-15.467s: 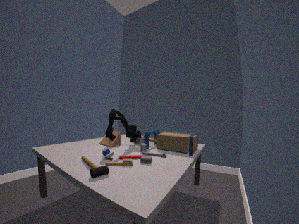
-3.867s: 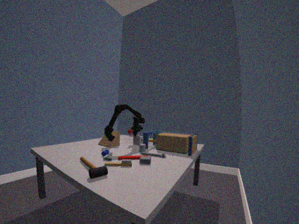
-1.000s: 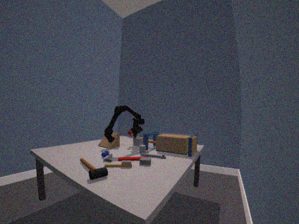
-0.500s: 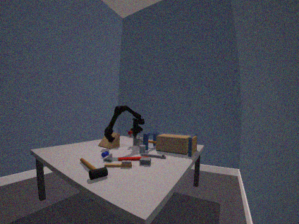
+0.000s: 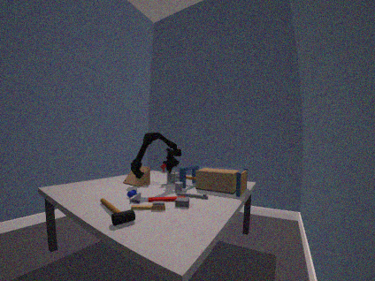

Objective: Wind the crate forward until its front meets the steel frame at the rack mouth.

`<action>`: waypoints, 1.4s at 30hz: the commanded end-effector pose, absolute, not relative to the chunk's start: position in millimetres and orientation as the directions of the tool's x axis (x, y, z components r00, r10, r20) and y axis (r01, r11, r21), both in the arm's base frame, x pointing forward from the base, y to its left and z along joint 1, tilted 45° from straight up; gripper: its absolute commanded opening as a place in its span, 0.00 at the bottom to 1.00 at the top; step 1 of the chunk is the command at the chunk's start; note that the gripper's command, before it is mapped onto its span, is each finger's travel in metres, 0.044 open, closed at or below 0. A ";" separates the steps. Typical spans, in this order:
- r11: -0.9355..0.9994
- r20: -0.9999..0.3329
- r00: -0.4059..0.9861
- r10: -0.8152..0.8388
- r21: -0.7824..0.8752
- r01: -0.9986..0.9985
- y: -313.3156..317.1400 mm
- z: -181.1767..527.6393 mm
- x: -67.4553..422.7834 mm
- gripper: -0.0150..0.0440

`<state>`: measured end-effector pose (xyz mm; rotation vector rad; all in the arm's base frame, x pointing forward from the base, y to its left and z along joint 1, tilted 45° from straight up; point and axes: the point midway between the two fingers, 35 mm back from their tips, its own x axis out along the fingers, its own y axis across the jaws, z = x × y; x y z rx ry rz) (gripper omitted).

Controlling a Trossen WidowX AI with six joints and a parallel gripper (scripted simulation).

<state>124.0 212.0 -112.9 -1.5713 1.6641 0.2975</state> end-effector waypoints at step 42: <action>0.274 -0.684 0.087 -0.724 -0.401 -0.874 210.5 -116.8 121.3 0.25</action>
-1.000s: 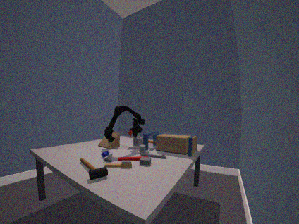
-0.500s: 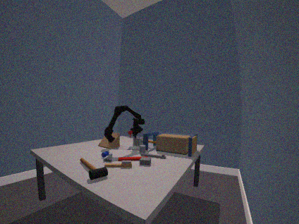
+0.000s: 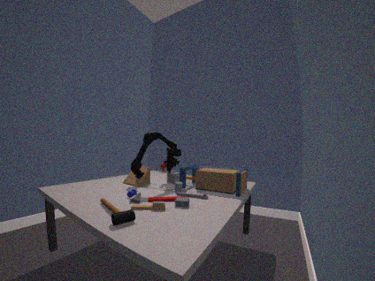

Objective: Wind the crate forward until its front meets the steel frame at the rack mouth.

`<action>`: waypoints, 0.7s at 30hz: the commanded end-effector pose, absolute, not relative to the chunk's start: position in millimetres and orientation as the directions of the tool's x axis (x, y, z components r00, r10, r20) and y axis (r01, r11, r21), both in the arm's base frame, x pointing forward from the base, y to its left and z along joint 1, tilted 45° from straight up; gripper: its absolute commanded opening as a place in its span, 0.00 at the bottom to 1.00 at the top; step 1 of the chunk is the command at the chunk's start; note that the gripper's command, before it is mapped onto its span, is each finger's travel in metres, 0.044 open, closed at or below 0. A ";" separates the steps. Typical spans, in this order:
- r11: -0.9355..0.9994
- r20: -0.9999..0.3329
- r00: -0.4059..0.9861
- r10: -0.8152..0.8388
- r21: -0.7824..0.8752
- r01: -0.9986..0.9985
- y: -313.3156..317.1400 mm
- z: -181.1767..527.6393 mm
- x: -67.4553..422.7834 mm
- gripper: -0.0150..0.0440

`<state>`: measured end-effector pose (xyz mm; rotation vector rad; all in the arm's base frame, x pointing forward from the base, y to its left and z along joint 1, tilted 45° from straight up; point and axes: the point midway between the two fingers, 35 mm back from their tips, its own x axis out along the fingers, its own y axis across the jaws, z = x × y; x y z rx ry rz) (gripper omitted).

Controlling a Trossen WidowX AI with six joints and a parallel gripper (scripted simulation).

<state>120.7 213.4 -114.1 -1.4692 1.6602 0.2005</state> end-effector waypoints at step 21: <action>0.298 -0.686 0.085 -0.723 -0.421 -0.857 211.0 -117.6 119.8 0.25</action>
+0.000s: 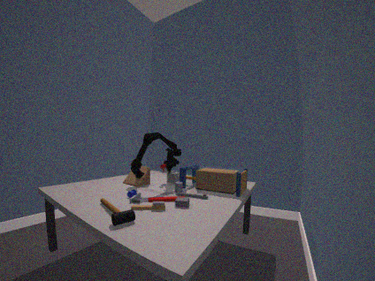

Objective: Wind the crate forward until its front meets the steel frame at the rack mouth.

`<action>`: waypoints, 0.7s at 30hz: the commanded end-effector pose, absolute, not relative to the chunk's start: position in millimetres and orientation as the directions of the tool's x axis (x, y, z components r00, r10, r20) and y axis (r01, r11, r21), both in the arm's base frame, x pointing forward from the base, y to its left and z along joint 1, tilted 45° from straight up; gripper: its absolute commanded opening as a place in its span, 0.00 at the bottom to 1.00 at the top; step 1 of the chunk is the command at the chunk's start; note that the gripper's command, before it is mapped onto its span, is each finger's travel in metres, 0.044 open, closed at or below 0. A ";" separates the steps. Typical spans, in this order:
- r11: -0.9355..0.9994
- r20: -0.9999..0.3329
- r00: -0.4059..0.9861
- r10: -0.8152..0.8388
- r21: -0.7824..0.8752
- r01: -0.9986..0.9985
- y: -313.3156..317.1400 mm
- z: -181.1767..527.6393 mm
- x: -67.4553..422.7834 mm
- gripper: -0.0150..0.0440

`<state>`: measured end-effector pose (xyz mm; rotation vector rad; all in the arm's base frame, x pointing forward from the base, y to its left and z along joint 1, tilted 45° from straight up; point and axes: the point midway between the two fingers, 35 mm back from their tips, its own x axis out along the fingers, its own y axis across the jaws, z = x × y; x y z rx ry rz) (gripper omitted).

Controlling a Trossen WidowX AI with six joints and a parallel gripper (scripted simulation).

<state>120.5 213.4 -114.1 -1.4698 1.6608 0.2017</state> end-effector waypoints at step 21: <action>0.262 -0.684 0.088 -0.725 -0.392 -0.882 210.5 -116.4 121.9 0.25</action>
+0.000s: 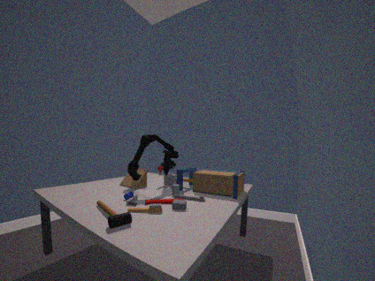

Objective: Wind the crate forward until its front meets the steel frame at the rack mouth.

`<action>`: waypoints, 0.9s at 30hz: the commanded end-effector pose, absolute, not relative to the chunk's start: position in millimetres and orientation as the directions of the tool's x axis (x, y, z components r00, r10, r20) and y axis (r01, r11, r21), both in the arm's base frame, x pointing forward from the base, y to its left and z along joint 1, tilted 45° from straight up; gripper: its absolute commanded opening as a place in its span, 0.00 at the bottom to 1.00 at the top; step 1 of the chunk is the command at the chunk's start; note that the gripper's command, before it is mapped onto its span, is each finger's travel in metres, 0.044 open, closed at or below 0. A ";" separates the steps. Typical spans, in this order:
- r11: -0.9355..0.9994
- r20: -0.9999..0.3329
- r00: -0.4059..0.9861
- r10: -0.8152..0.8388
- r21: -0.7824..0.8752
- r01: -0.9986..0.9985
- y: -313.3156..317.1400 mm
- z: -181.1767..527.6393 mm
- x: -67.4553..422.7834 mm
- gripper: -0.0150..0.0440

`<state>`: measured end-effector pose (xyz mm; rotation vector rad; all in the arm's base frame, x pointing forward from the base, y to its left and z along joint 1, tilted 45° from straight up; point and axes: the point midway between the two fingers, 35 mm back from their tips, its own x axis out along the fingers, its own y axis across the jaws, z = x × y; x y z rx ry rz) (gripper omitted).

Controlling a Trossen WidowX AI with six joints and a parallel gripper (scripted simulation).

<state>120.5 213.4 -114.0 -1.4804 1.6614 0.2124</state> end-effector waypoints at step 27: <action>0.261 -0.683 0.088 -0.725 -0.391 -0.883 210.1 -116.8 121.6 0.25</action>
